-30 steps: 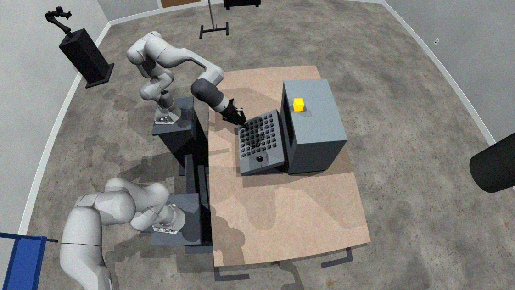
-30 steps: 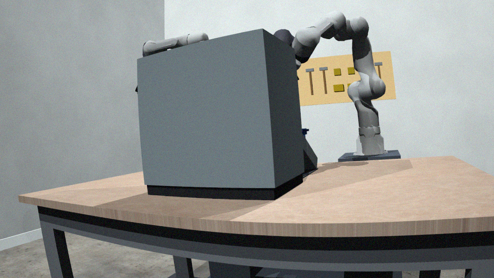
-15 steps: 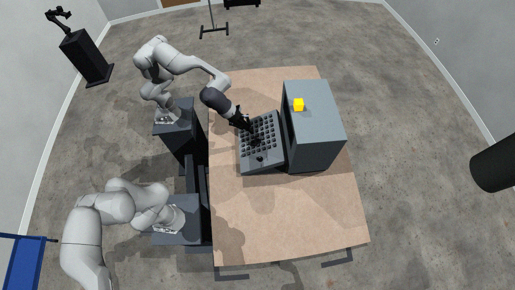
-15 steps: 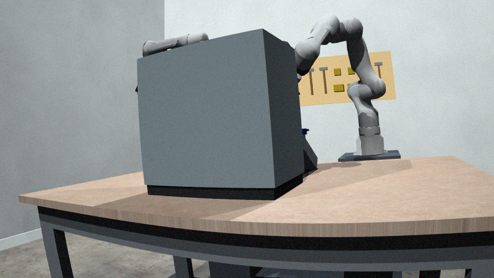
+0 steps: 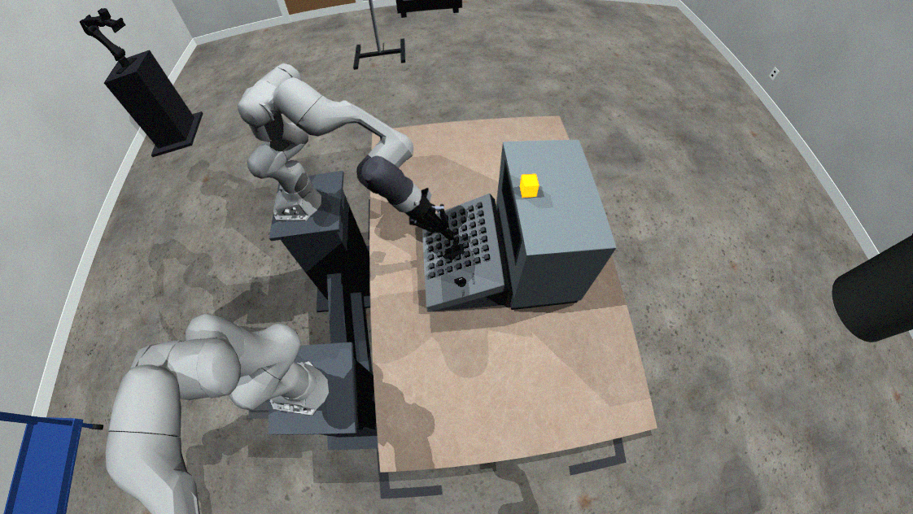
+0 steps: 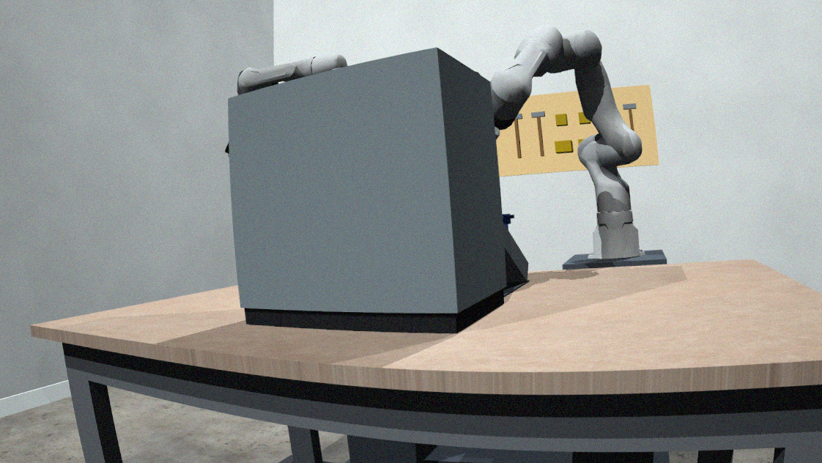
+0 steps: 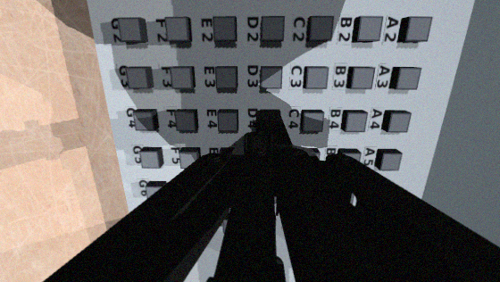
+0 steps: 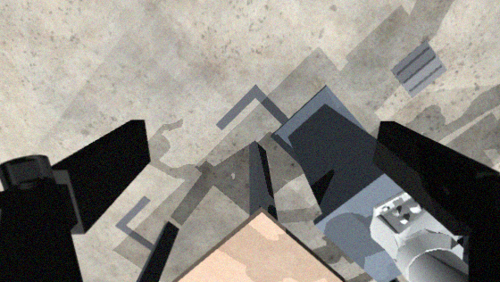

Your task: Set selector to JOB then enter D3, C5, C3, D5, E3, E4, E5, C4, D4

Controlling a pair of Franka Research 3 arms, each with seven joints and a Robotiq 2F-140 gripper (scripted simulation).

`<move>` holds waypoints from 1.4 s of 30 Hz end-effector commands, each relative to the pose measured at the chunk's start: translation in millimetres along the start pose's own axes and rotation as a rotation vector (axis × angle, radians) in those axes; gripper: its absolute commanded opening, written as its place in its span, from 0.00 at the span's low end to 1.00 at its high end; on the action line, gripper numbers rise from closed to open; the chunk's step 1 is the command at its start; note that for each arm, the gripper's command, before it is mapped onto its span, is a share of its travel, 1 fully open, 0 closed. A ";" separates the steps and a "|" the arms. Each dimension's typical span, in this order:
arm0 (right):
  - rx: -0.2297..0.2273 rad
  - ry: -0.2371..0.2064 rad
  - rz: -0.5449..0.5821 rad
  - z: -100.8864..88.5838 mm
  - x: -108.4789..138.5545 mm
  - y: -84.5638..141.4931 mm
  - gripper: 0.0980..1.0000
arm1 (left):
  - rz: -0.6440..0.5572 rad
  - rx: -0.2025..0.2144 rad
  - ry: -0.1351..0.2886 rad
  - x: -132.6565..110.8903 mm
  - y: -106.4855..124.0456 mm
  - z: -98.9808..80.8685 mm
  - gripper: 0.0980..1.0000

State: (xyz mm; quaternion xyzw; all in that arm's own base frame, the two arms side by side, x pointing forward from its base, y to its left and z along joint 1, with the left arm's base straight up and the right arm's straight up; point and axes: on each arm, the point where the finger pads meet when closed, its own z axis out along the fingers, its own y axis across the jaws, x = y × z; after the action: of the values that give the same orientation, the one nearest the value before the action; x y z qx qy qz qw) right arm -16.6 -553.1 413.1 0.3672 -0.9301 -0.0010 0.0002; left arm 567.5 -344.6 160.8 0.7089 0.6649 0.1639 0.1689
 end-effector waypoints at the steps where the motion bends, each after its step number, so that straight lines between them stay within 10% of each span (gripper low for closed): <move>1: 0.002 0.000 -0.004 0.2 0.7 -1.0 1.00 | -0.008 -0.007 -0.005 -0.5 3.4 5.3 0.00; 42: 0.002 0.000 -0.004 0.2 0.7 -1.0 1.00 | -0.008 -0.007 -0.005 -0.5 3.4 14.3 0.00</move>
State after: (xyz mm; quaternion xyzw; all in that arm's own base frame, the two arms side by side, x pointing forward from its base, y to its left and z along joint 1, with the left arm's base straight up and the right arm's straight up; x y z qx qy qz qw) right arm -16.6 -553.1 413.2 0.3672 -0.9302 -0.0010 0.0002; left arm 575.1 -345.1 149.1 0.7080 0.6653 0.1637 0.1713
